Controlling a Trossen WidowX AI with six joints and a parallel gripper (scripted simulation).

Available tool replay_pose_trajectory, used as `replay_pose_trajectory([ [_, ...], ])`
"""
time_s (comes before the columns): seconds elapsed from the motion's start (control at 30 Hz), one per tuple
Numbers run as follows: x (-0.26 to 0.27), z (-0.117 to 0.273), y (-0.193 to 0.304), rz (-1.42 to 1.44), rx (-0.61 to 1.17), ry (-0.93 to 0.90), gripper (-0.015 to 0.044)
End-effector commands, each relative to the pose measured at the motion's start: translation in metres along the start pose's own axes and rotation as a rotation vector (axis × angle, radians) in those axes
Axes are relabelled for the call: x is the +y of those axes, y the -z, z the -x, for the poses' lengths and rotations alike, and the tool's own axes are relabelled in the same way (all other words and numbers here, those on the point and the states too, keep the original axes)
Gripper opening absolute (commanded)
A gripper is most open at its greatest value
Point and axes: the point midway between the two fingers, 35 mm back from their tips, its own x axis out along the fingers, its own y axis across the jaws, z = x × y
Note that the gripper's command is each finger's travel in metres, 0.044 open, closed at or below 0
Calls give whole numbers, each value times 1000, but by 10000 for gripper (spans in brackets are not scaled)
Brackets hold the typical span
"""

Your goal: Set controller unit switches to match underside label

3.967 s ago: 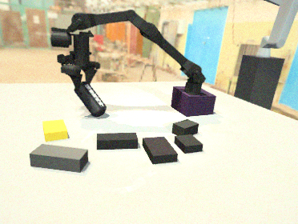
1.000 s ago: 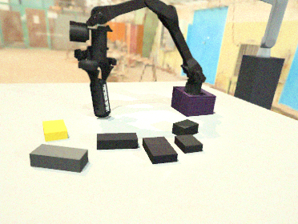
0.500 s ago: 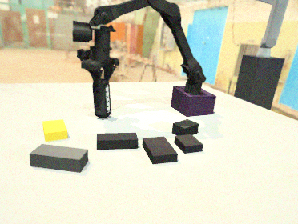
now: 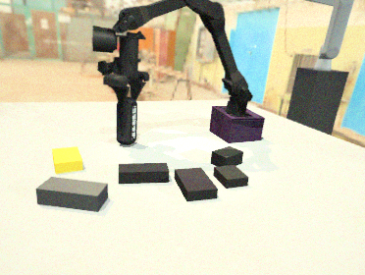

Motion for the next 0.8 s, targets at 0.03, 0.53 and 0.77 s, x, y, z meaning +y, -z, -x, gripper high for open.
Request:
replay_pose_trajectory([
  [0.03, 1, -5, 8, -1, 21, -2, 338],
  [0.53, 1, -7, 20, -1, 22, -2, 338],
  [0.77, 1, -8, 26, -1, 22, -2, 338],
])
